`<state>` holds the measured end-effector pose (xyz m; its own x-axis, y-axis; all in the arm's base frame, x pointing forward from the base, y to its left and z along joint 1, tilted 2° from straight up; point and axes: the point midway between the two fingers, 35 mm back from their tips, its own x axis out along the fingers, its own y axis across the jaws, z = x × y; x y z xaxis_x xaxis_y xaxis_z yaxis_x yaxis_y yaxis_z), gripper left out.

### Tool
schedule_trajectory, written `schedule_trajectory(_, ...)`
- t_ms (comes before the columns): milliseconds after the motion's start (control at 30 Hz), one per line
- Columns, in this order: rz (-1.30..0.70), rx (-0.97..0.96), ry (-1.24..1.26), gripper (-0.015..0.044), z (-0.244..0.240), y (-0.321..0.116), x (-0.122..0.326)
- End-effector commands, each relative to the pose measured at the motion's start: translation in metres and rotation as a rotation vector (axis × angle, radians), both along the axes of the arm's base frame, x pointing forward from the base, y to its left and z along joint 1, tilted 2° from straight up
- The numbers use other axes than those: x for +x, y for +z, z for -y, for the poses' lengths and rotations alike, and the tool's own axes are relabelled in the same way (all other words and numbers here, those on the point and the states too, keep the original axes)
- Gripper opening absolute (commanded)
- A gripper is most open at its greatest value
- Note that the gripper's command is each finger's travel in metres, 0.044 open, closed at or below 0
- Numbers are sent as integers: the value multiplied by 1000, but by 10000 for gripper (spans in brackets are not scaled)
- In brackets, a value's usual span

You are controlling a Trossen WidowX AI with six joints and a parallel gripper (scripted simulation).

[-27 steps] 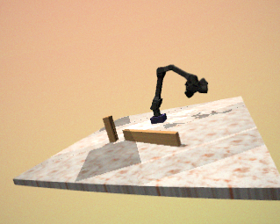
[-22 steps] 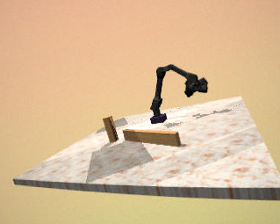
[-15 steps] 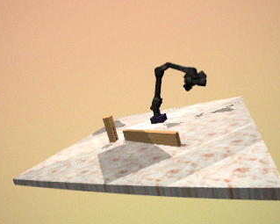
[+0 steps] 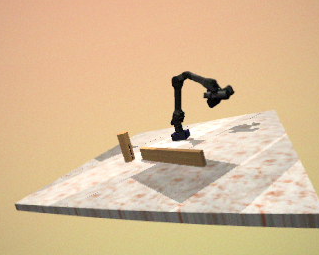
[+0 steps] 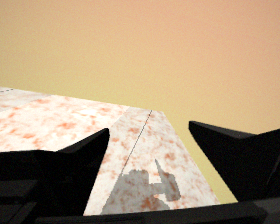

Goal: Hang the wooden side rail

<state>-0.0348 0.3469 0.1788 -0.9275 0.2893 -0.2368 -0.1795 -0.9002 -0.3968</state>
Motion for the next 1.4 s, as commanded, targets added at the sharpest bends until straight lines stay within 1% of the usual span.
schedule_trajectory(0, 55, -65, -132, 440, 4, -20, 37)
schedule_trajectory(333, 152, -210, -504, 440, 26, -64, 130)
schedule_trajectory(667, 190, -354, -939, 440, 72, -99, 217)
schedule_trajectory(1033, 146, -485, -1488, 440, 153, -126, 297)
schedule_trajectory(1367, 26, -535, -2024, 440, 248, -138, 340)
